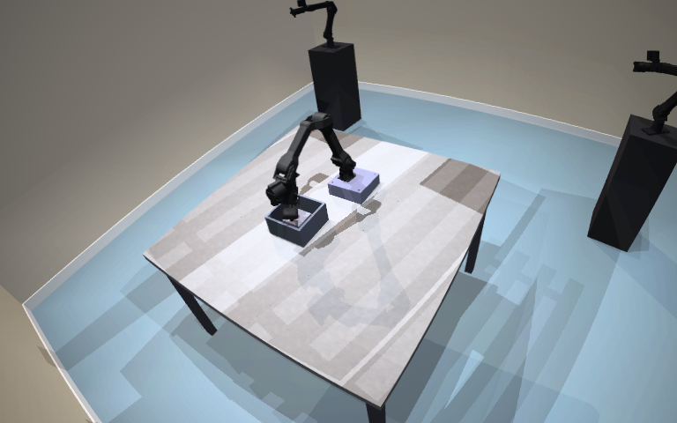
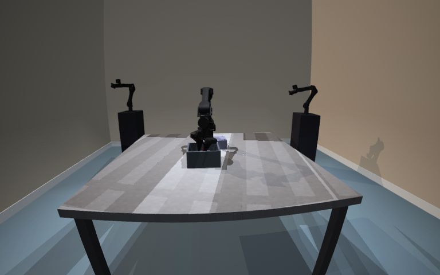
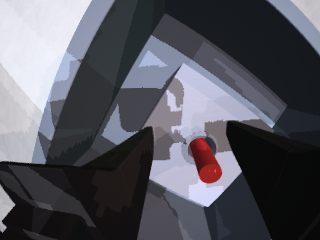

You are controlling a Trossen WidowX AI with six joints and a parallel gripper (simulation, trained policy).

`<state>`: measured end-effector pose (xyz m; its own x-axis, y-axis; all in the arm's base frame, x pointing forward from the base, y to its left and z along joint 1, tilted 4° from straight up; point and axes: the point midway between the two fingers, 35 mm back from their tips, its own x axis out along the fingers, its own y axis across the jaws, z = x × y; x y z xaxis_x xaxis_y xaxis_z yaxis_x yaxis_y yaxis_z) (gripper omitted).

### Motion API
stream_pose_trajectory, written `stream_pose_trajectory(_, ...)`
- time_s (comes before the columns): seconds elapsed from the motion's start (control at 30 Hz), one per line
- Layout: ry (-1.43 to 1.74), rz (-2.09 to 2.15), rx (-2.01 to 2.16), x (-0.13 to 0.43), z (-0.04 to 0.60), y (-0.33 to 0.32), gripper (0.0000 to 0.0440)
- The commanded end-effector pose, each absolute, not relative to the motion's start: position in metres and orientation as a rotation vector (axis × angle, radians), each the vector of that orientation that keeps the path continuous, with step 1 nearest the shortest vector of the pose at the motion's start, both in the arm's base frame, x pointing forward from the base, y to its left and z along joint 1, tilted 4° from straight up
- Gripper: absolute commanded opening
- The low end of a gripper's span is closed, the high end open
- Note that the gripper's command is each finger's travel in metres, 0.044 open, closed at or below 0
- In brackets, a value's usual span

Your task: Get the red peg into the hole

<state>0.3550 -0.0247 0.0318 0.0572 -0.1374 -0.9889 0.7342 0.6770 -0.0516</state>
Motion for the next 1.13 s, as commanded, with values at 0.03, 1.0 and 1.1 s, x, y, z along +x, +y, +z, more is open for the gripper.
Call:
stream_pose_trajectory(0.03, 1.368, -0.686, 0.574, 0.37, 0.039, -0.024, 0.0339)
stream_pose_trajectory(1.0, 1.312, -0.523, 0.678, 0.438, 0.073, -0.007, 0.044)
stream_pose_trajectory(1.1, 1.312, -0.523, 0.678, 0.438, 0.073, -0.007, 0.044)
